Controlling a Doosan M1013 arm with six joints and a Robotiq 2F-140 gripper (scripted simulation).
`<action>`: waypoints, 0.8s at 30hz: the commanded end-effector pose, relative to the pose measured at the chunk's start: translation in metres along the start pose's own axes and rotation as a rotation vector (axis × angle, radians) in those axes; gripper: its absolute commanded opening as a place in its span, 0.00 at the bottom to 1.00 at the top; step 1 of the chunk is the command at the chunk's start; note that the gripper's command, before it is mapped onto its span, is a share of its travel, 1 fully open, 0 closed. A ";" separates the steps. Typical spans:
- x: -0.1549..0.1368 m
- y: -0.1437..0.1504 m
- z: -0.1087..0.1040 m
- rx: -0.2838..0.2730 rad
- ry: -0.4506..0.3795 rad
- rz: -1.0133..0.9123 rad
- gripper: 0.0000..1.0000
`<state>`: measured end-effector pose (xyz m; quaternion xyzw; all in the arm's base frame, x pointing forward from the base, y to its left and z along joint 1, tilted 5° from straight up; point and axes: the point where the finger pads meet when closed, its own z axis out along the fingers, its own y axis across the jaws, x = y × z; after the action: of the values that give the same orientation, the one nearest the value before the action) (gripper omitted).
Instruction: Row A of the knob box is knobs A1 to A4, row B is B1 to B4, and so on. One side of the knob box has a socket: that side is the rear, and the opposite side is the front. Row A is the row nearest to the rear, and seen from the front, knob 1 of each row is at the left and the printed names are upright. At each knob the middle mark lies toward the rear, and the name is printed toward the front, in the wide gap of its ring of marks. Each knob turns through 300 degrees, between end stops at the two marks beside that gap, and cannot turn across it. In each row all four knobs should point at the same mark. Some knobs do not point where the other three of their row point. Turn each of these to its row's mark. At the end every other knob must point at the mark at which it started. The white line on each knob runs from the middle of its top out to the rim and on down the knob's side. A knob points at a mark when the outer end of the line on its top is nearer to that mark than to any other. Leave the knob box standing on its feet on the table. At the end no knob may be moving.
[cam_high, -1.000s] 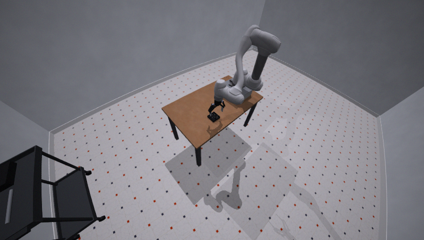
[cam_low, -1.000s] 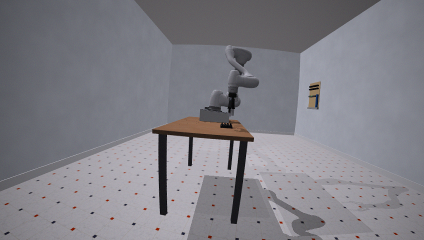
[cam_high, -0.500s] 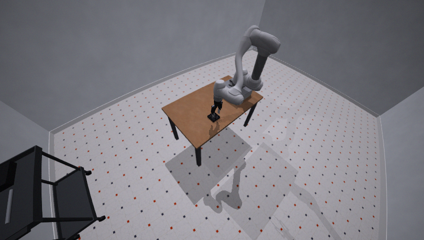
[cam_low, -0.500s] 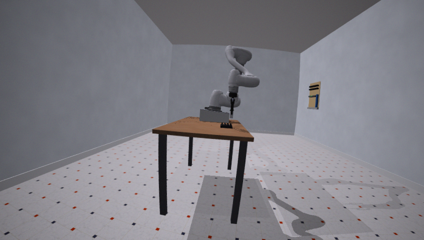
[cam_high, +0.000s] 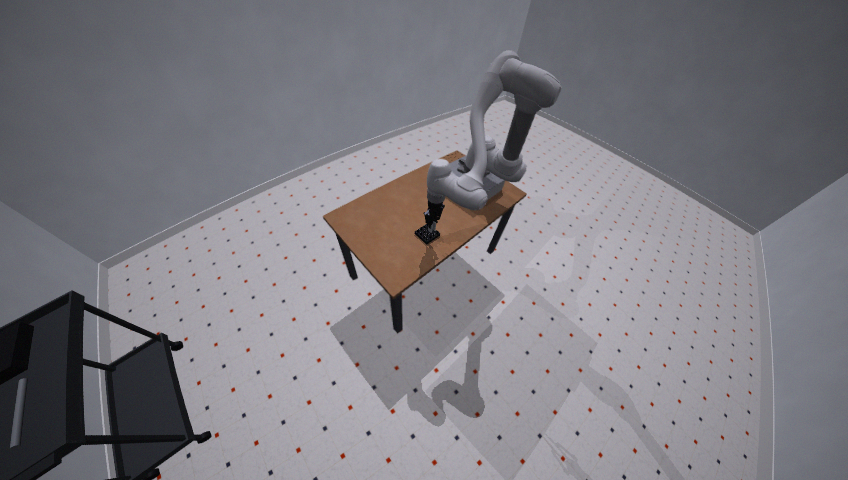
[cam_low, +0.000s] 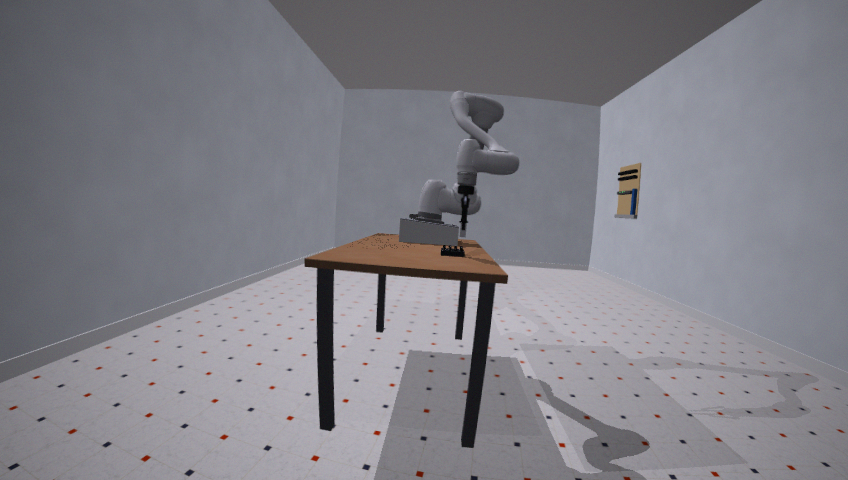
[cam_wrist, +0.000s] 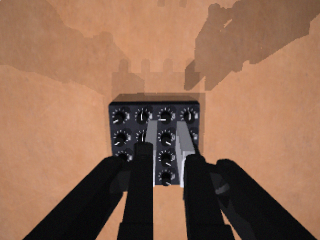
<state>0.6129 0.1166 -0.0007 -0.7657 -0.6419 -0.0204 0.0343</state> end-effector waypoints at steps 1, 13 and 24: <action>0.000 0.000 0.000 0.000 0.000 0.000 0.12; 0.000 0.000 0.000 0.000 0.000 0.000 0.12; 0.000 0.000 0.003 0.000 0.000 0.000 0.12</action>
<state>0.6129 0.1167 -0.0028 -0.7657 -0.6419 -0.0204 0.0344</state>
